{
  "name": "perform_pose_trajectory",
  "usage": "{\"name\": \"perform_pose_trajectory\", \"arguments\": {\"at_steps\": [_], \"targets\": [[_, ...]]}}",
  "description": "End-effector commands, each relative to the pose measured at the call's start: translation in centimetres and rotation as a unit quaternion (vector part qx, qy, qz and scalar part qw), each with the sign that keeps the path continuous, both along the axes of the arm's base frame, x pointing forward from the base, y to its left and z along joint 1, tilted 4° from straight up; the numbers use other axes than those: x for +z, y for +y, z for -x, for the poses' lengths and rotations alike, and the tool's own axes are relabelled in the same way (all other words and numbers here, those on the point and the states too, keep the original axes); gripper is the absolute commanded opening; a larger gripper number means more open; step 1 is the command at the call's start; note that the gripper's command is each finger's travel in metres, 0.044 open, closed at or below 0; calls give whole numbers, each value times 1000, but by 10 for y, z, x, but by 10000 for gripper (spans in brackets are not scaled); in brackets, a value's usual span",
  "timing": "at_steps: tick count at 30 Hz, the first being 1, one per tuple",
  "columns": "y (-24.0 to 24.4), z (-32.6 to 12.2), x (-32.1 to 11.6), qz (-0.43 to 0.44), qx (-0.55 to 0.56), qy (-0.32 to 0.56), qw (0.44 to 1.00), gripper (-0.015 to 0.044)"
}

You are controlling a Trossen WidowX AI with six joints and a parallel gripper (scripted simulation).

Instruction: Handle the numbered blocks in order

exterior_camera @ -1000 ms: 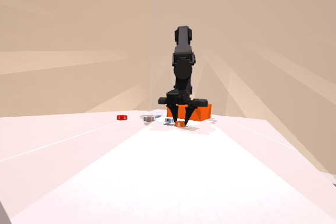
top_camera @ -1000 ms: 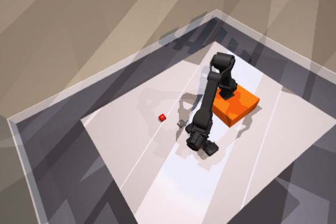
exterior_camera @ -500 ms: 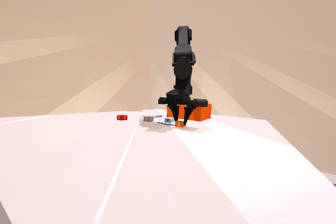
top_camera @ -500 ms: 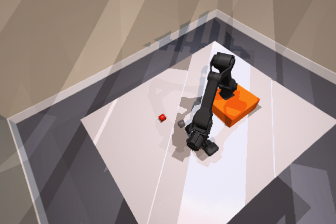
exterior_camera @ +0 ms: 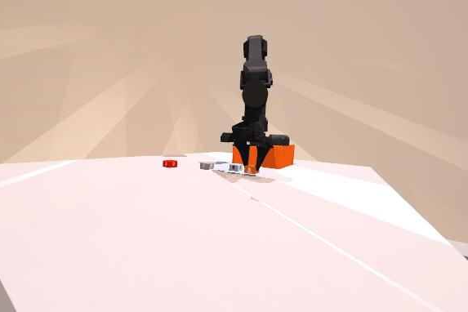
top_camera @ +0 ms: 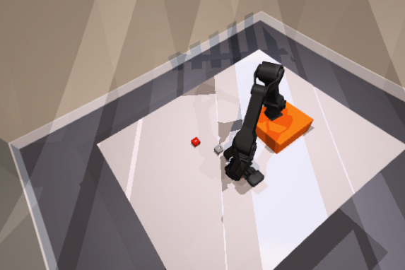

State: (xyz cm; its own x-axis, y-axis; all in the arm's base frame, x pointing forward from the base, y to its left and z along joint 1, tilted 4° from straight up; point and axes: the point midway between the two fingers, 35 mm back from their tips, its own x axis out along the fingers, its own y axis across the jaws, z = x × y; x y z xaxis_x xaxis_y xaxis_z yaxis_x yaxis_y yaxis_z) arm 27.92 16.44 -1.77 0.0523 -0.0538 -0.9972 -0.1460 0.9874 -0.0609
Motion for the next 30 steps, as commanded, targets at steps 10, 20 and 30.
{"name": "perform_pose_trajectory", "arguments": {"at_steps": [10,20,30], "targets": [[2,-2,7,-2,1,-5,1000,120],[1,-3,-2,-2,1,-5,1000,120],[1,-3,-8,-2,1,-5,1000,120]]}}
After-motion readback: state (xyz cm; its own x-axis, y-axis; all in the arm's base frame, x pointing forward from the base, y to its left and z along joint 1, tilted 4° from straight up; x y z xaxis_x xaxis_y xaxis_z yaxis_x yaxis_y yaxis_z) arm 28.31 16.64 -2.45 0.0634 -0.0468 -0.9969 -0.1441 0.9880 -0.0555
